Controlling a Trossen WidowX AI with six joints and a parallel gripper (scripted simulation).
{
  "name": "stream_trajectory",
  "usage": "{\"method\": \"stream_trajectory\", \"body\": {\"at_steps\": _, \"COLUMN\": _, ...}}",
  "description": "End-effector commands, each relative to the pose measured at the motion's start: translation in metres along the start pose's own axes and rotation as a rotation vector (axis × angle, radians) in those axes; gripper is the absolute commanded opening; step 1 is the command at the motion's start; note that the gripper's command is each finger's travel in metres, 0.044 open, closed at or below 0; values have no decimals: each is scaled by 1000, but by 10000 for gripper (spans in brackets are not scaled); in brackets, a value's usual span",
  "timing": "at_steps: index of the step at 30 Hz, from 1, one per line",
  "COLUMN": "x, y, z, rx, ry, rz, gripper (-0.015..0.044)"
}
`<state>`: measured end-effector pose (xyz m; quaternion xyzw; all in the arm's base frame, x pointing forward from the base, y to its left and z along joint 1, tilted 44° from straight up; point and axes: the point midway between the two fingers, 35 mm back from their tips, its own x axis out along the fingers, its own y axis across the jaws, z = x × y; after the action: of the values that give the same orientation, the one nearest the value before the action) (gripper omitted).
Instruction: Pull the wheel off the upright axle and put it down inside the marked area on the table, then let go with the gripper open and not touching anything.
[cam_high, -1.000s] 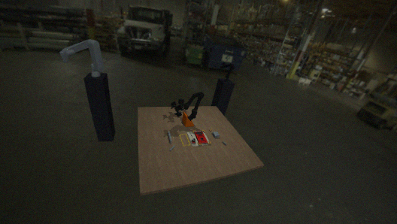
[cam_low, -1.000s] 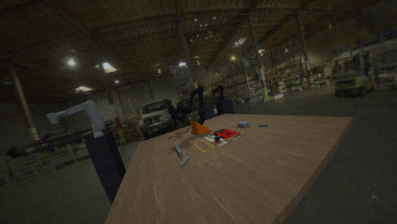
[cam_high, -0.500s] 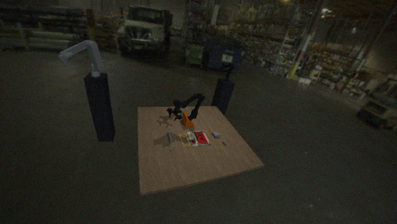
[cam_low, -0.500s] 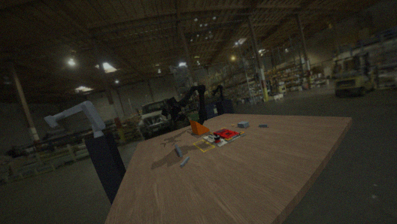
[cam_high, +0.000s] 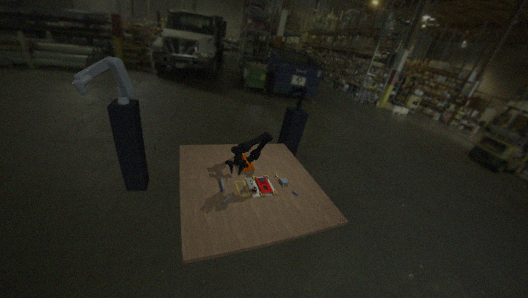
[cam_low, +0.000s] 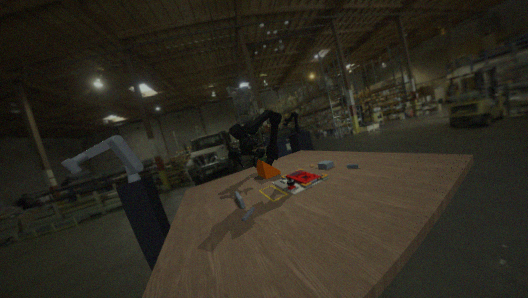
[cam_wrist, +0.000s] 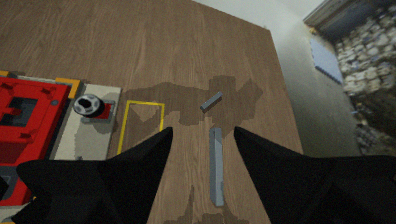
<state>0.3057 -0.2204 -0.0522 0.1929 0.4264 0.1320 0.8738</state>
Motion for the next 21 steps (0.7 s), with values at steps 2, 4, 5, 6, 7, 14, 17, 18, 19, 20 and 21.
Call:
{"method": "stream_trajectory", "body": {"at_steps": 2, "x": 25, "y": 34, "z": 22, "rx": 22, "ry": 135, "rz": 100, "gripper": 300}}
{"method": "stream_trajectory", "body": {"at_steps": 4, "x": 33, "y": 50, "z": 31, "rx": 30, "ry": 194, "rz": 136, "gripper": 300}}
{"method": "stream_trajectory", "body": {"at_steps": 5, "x": 36, "y": 57, "z": 34, "rx": 37, "ry": 225, "rz": 151, "gripper": 300}}
{"method": "stream_trajectory", "body": {"at_steps": 6, "x": 39, "y": 65, "z": 37, "rx": 43, "ry": 257, "rz": 166, "gripper": 300}}
{"method": "stream_trajectory", "body": {"at_steps": 7, "x": 42, "y": 73, "z": 40, "rx": 49, "ry": 289, "rz": 180, "gripper": 300}}
{"method": "stream_trajectory", "body": {"at_steps": 14, "x": 53, "y": 135, "z": 56, "rx": 83, "ry": 526, "rz": 257, "gripper": 300}}
{"method": "stream_trajectory", "body": {"at_steps": 17, "x": 54, "y": 162, "z": 60, "rx": 91, "ry": 625, "rz": 278, "gripper": 300}}
{"method": "stream_trajectory", "body": {"at_steps": 18, "x": 54, "y": 167, "z": 61, "rx": 93, "ry": 641, "rz": 281, "gripper": 300}}
{"method": "stream_trajectory", "body": {"at_steps": 19, "x": 54, "y": 168, "z": 61, "rx": 93, "ry": 647, "rz": 282, "gripper": 300}}
{"method": "stream_trajectory", "body": {"at_steps": 20, "x": 54, "y": 168, "z": 61, "rx": 93, "ry": 647, "rz": 282, "gripper": 300}}
{"method": "stream_trajectory", "body": {"at_steps": 21, "x": 54, "y": 168, "z": 61, "rx": 93, "ry": 647, "rz": 282, "gripper": 300}}
